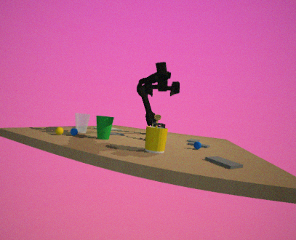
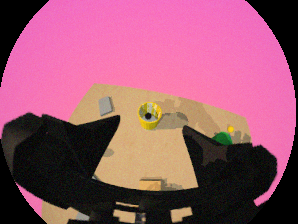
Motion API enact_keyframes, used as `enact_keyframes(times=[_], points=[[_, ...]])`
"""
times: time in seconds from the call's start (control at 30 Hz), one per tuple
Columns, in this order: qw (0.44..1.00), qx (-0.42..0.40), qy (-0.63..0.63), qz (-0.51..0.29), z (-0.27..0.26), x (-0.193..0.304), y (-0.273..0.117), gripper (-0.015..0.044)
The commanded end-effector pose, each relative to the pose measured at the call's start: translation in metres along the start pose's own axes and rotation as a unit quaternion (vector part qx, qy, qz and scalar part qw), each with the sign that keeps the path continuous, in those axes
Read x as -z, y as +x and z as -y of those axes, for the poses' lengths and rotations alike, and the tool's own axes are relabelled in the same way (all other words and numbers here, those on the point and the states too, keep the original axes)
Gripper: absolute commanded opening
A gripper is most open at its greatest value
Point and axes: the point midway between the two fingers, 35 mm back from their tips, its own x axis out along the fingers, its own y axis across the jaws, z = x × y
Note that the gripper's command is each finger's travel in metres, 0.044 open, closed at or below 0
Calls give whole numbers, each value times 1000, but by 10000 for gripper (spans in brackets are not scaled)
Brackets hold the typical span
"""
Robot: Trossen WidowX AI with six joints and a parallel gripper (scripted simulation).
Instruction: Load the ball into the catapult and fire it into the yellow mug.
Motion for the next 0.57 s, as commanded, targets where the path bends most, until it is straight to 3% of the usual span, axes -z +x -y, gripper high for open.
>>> enact_keyframes(times=[0.0,0.53], points=[[1000,-1,4,2,0,-3,-1,440],[1000,0,0,0,0,0,0,440]])
